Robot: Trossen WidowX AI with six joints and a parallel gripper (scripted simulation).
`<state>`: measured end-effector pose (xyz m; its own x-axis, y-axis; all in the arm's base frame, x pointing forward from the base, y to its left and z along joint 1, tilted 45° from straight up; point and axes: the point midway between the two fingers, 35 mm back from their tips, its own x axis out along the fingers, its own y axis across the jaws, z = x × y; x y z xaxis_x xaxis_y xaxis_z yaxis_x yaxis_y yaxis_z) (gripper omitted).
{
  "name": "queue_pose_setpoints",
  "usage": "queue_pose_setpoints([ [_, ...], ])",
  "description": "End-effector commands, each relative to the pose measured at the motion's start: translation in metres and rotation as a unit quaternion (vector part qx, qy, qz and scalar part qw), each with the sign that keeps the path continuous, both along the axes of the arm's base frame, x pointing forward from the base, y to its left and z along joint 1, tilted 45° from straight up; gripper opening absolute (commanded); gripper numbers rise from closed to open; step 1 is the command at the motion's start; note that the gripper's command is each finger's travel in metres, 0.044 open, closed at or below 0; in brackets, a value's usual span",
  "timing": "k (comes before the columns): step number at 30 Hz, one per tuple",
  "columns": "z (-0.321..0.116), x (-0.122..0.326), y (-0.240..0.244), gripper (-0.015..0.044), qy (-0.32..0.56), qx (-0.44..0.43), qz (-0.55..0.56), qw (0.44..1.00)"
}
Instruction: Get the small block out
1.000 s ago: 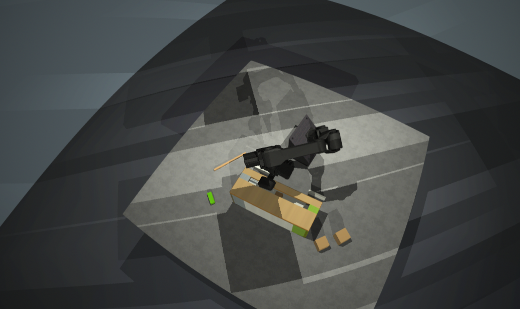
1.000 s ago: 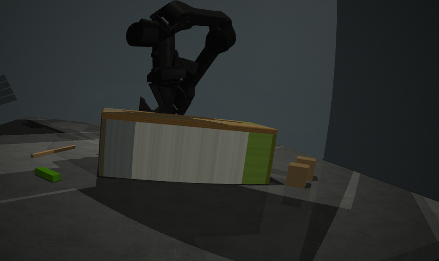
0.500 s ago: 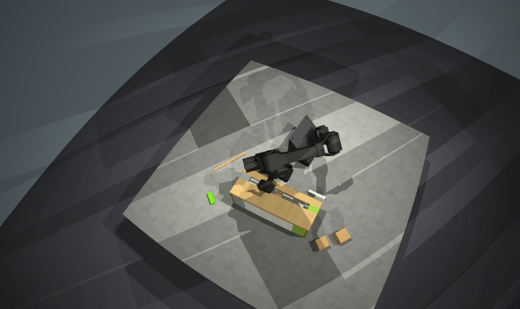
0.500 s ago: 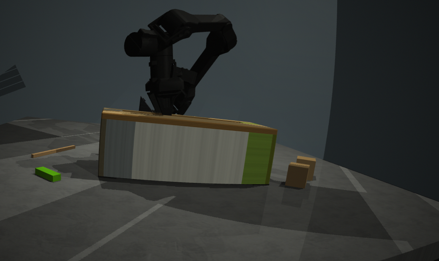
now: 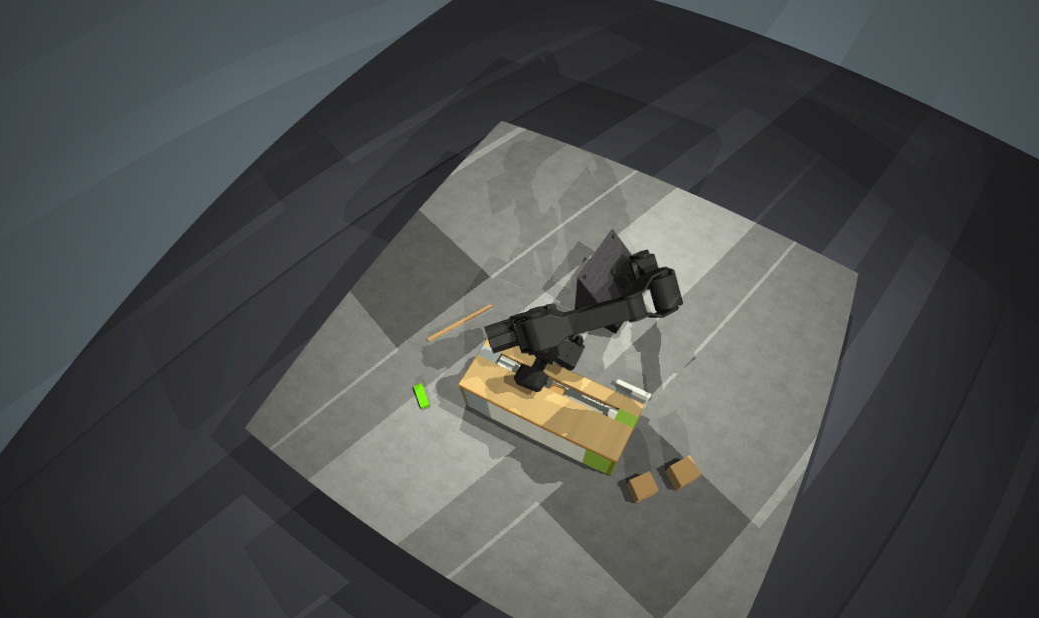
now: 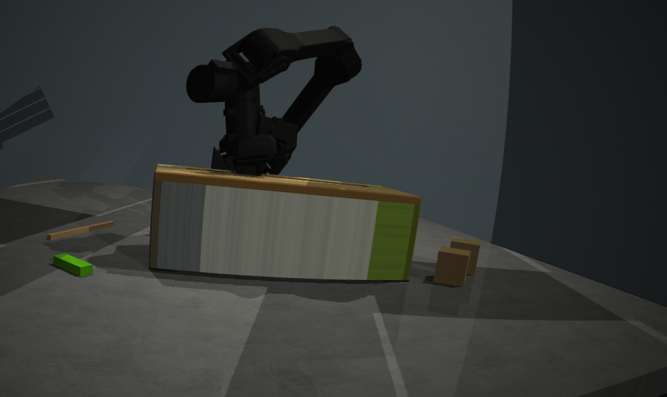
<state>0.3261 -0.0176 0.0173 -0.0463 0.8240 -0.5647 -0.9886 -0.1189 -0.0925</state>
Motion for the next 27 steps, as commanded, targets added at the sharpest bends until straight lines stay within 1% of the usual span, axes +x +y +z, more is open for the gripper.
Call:
queue_pose_setpoints([
  [1, -0.005, 0.000, 0.005, 0.0400, 0.004, 0.004, -0.004, 1.000],
  [5, 0.000, 0.000, 0.002, 0.0400, 0.000, 0.000, 0.000, 1.000],
  [27, 0.027, -0.006, 0.032, 0.0400, 0.002, 0.002, 0.001, 1.000],
])
